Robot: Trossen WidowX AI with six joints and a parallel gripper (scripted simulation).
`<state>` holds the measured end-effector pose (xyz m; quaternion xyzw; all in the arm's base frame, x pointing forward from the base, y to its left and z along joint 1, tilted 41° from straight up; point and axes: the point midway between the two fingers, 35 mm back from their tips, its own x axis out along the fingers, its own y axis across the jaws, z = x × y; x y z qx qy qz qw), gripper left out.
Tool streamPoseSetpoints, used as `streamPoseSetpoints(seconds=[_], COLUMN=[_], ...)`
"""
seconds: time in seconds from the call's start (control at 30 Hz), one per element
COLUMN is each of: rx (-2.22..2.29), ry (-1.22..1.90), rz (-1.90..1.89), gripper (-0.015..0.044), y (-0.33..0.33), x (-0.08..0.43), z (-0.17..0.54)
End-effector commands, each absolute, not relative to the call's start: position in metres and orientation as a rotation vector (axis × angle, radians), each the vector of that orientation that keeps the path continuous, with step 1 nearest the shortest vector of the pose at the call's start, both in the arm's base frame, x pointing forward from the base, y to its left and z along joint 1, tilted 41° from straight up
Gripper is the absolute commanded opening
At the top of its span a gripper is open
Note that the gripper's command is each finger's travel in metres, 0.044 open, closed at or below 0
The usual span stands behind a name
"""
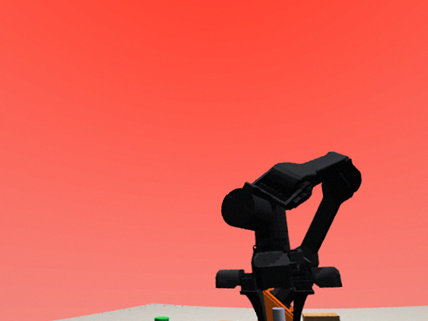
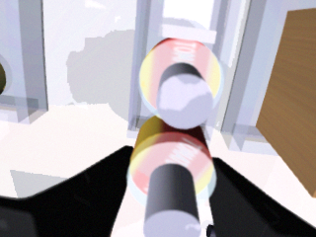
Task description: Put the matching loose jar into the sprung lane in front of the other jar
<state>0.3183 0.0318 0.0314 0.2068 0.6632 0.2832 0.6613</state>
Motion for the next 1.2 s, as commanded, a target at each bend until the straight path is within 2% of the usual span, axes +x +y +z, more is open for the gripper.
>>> streamPoseSetpoints(seconds=[0.0,1.17], rx=[0.464,0.464], ry=[1.472,1.472], rz=[0.64,0.64], gripper=[0.0,0.0], y=[0.031,0.03], x=[0.328,0.339], z=[0.035,0.038])
